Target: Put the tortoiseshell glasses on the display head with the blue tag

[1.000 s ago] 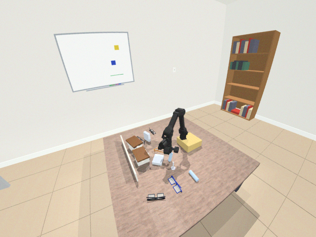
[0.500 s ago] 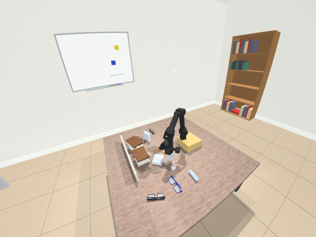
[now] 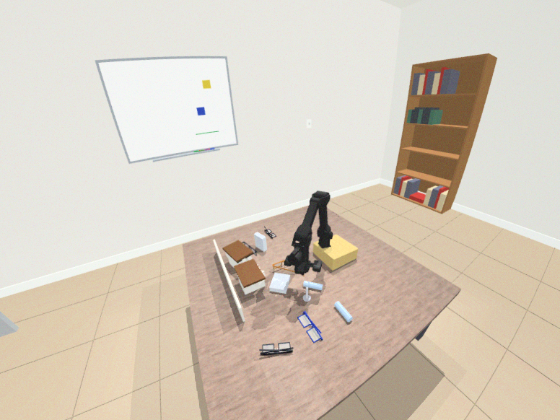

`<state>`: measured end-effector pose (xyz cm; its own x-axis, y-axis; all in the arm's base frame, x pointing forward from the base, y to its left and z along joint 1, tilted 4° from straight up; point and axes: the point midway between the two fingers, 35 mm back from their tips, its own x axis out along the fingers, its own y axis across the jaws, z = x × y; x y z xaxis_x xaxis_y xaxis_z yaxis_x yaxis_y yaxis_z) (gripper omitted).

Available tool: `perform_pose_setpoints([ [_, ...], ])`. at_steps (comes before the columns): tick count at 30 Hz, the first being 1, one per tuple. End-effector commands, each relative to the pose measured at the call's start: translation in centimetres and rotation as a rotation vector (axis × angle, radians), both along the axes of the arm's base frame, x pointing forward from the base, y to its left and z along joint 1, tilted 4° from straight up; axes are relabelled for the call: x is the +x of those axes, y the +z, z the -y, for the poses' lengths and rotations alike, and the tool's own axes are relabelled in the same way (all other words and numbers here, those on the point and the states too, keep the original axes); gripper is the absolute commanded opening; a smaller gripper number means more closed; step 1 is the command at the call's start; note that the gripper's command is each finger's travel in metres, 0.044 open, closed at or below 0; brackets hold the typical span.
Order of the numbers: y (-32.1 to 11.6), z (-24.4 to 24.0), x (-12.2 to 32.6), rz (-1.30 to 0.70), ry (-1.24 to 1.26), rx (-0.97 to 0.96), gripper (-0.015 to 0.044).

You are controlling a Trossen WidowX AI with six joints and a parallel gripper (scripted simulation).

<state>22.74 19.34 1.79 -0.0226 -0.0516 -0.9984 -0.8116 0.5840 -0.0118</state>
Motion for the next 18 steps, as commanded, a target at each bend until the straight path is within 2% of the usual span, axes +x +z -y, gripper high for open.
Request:
perform_pose_setpoints([
  [1,0.2,-0.2,-0.1,-0.001,-0.005,0.005,0.0],
  [9,5.9,2.3,3.8,0.002,-0.005,0.003,0.0],
  [13,6.1,2.4,3.9,0.002,-0.005,0.003,0.0],
  [18,5.6,2.1,3.9,0.009,-0.018,0.011,0.0131],
])
